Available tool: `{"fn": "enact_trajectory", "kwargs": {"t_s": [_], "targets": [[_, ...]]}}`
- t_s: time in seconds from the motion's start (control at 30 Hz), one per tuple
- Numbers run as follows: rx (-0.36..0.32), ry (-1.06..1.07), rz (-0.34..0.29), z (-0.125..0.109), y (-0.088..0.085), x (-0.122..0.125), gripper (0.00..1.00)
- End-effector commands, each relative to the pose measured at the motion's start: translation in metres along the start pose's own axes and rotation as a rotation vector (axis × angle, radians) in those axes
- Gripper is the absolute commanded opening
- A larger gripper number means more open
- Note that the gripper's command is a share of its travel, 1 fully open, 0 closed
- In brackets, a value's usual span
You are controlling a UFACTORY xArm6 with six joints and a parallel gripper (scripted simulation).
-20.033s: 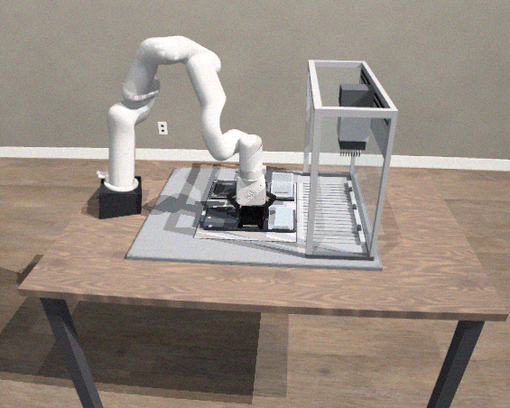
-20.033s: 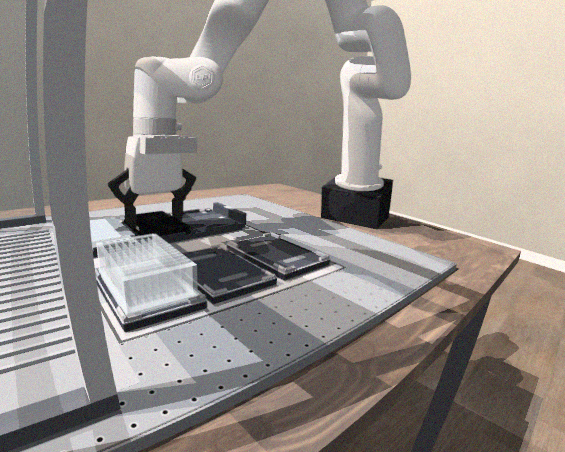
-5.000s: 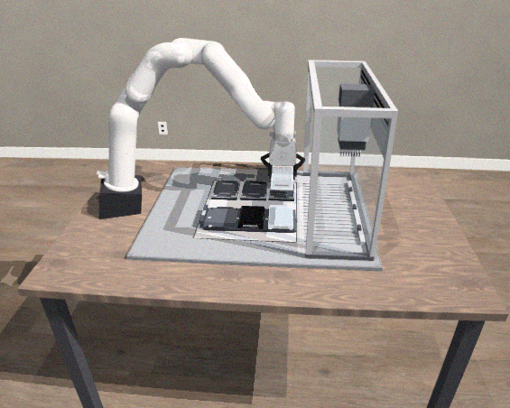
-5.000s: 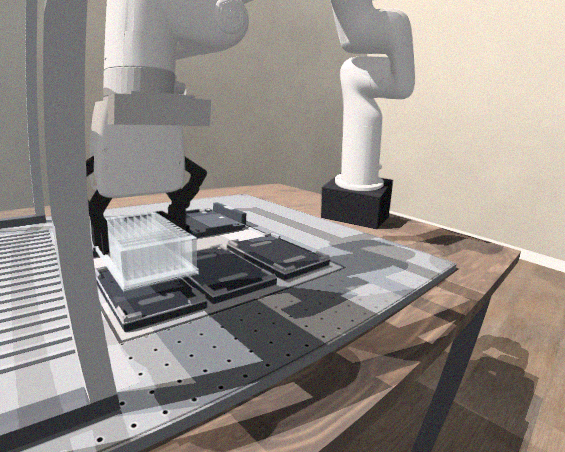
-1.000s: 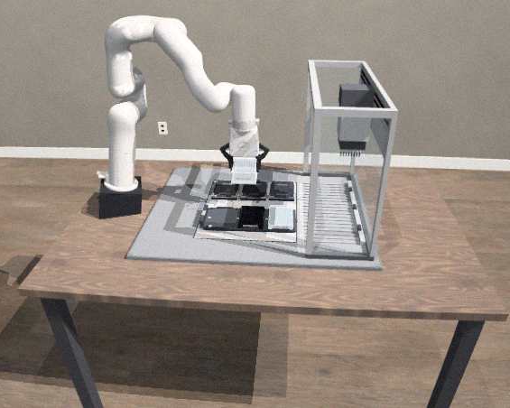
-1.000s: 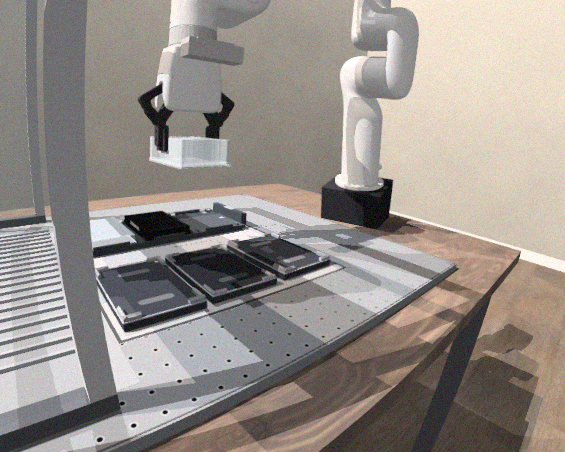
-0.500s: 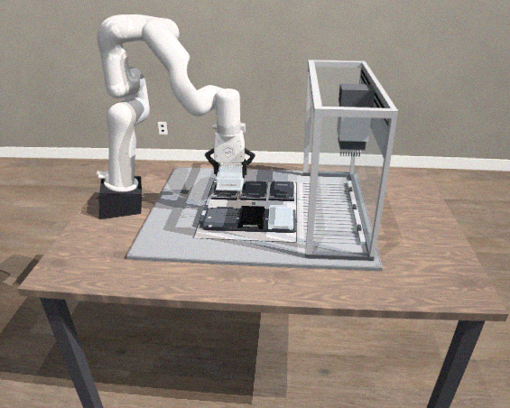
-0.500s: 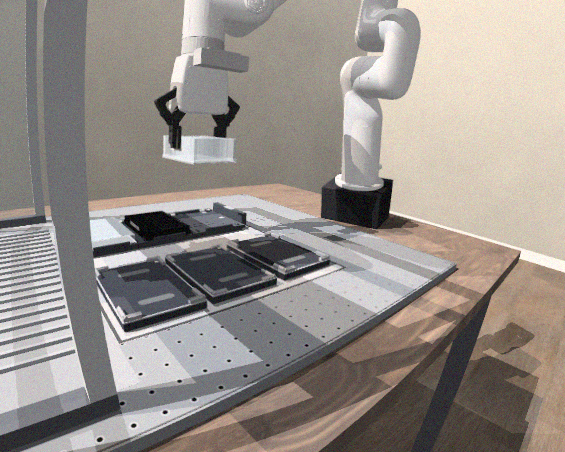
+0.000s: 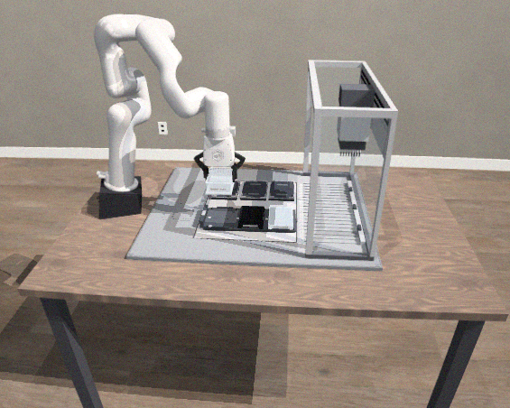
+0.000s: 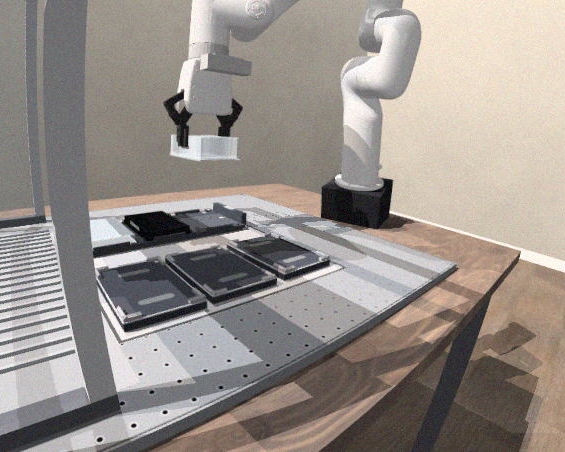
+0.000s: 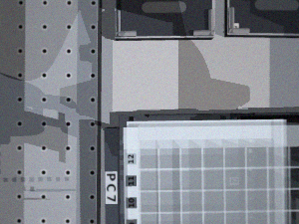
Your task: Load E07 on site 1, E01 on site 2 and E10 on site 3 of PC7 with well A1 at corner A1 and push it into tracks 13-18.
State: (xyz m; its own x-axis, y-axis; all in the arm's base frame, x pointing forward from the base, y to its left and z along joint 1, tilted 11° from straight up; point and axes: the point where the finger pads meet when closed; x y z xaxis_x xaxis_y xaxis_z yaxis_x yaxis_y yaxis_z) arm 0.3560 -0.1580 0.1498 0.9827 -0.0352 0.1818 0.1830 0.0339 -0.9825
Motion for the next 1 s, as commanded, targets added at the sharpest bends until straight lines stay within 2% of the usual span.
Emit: {"fn": "enact_trajectory", "kwargs": {"t_s": [0.0, 0.43, 0.97], "targets": [[-0.001, 0.000, -0.003, -0.001, -0.001, 0.001, 0.00], [-0.001, 0.000, -0.003, -0.001, -0.001, 0.001, 0.00], [-0.001, 0.000, -0.003, -0.001, 0.022, 0.001, 0.00]]}}
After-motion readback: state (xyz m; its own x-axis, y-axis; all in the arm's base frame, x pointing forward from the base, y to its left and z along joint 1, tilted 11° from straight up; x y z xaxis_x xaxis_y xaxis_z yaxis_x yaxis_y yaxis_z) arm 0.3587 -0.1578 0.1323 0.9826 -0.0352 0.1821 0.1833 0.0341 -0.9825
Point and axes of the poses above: the point where the finger pads meet when closed, its own y axis out along the fingers, its own x axis across the jaws, z = x × y, and after that the axes turned 6 degrees about -y, right-handed
